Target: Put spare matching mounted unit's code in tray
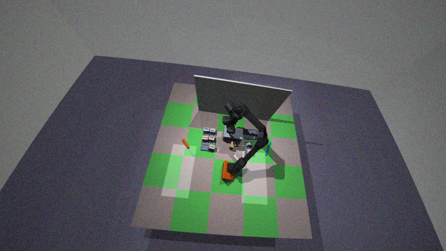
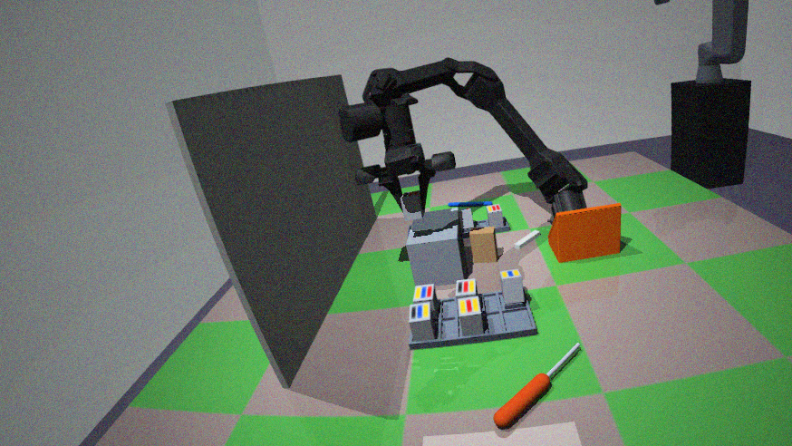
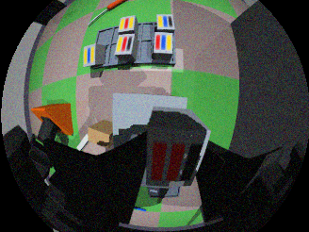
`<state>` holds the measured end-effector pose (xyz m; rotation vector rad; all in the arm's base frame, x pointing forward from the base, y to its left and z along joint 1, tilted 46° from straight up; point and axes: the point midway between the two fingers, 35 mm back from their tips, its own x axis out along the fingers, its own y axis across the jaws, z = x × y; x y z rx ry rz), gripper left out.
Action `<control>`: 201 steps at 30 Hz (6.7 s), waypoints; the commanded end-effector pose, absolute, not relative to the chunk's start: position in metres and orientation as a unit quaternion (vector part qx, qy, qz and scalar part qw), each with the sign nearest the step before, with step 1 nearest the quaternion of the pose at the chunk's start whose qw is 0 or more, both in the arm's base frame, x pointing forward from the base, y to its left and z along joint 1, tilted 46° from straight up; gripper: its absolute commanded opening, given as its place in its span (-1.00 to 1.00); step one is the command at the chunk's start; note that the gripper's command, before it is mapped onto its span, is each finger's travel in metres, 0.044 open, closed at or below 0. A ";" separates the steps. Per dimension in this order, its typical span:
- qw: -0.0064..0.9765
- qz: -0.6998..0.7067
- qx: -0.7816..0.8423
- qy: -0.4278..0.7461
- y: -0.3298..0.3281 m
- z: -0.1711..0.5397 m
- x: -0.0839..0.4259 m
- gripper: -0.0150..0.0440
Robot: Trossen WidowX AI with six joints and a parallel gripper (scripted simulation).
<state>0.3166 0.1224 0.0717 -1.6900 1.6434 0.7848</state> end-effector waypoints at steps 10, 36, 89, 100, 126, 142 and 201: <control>0.305 0.281 -0.660 0.626 0.030 0.151 0.344 -0.49; 0.278 0.260 -0.666 0.641 -0.048 0.206 0.336 -0.49; 0.279 0.261 -0.666 0.641 -0.076 0.178 0.342 -0.49; 0.279 0.261 -0.666 0.641 -0.081 0.172 0.343 -0.49; 0.279 0.260 -0.666 0.641 -0.095 0.158 0.343 -0.49; 0.278 0.260 -0.667 0.641 -0.104 0.150 0.342 -0.49; 0.278 0.260 -0.666 0.641 -0.044 0.209 0.336 1.00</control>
